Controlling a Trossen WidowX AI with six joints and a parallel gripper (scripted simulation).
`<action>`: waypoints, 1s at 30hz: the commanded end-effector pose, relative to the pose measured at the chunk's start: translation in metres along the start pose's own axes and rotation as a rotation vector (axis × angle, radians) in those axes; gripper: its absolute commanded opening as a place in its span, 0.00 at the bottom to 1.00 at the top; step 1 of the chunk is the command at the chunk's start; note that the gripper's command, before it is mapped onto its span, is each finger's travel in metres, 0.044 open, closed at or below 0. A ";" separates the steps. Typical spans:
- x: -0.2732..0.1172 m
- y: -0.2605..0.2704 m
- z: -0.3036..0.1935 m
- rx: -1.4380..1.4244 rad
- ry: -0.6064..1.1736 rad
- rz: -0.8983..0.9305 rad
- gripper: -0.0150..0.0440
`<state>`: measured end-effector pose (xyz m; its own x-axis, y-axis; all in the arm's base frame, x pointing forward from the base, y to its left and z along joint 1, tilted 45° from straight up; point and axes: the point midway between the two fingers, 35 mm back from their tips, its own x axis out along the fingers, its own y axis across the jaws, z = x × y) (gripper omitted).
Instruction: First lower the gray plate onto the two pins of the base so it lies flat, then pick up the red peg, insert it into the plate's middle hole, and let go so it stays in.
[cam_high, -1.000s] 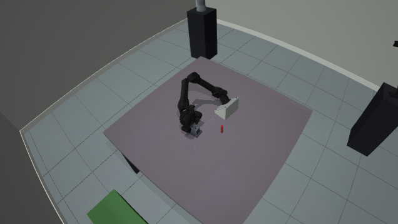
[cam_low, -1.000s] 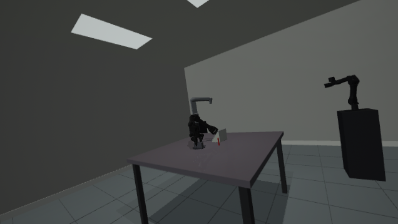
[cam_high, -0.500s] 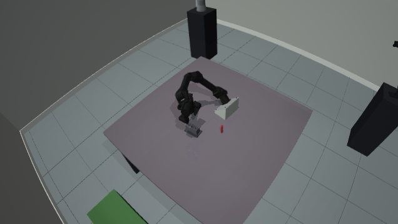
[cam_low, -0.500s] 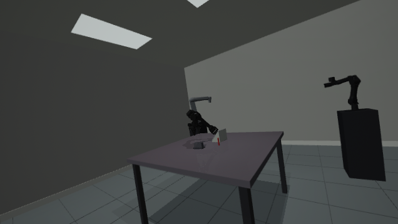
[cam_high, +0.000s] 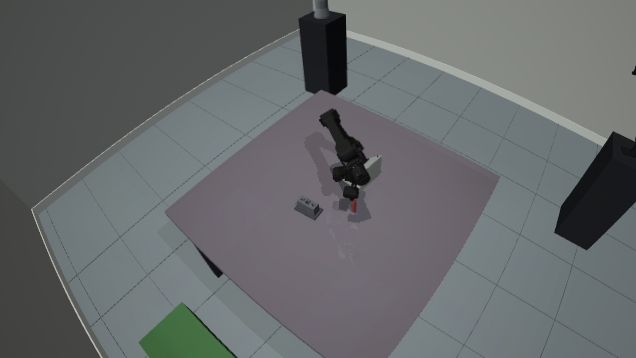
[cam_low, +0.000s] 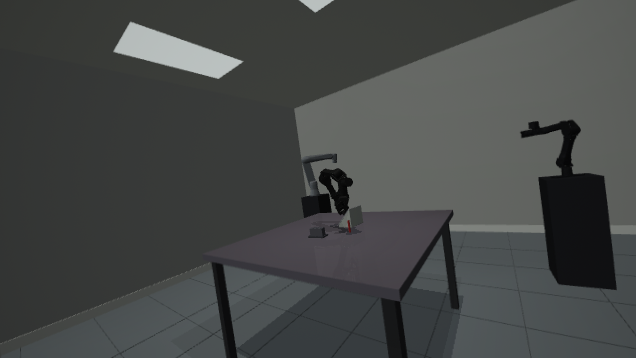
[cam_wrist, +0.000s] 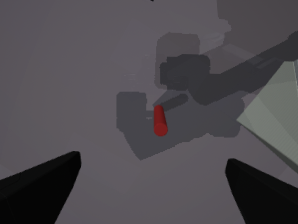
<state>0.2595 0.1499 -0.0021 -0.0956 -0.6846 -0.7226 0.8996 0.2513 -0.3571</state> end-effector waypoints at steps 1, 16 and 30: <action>0.006 -0.008 -0.013 -0.017 0.000 -0.017 1.00; 0.056 -0.009 -0.007 -0.016 -0.001 -0.017 1.00; 0.075 -0.008 -0.007 -0.015 -0.002 -0.016 1.00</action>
<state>0.2444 0.1061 -0.0540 -0.1061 -0.6832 -0.7225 0.8959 0.2496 -0.3676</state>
